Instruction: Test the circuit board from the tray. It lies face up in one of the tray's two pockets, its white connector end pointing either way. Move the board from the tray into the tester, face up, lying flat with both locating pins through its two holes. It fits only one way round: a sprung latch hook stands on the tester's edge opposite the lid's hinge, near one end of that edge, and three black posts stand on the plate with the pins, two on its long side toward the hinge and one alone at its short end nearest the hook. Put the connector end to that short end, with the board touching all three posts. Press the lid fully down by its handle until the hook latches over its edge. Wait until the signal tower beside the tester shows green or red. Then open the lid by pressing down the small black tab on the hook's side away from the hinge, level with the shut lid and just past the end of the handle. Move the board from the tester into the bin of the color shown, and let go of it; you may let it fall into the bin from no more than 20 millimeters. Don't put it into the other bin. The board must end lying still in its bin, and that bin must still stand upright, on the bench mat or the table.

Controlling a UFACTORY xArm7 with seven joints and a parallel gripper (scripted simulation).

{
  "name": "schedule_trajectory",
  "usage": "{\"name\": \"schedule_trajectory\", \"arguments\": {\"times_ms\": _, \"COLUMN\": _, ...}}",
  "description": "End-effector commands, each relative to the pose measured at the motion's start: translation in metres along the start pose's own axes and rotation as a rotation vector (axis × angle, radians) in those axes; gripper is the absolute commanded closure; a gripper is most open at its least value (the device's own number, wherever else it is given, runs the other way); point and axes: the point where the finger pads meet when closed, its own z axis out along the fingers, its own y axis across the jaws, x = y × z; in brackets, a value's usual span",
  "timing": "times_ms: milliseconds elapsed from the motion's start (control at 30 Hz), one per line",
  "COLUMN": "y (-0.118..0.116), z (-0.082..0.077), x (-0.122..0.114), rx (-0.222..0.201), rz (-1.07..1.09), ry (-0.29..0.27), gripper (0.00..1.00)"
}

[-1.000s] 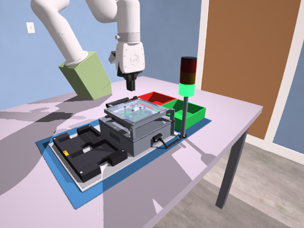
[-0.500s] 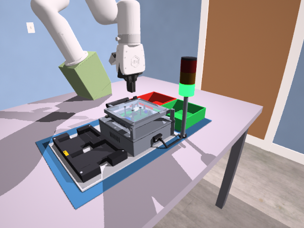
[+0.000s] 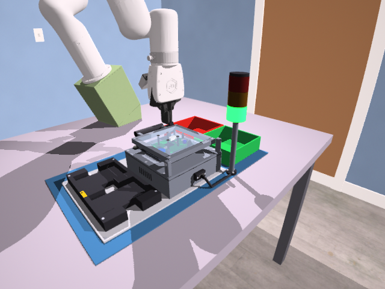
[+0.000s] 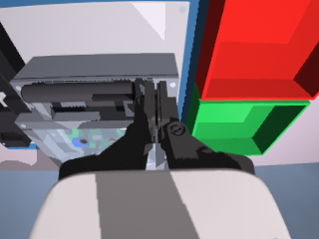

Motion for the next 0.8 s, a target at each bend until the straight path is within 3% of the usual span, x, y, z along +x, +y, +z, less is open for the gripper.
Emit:
{"name": "schedule_trajectory", "arguments": {"times_ms": 0, "y": 0.001, "z": 0.001, "x": -0.0017, "rx": -0.002, "rz": 0.0, "ry": -0.004, "gripper": 1.0}}
{"name": "schedule_trajectory", "arguments": {"times_ms": 767, "y": 0.001, "z": 0.0034, "x": -0.0017, "rx": -0.002, "rz": 0.0, "ry": -0.004, "gripper": 1.0}}
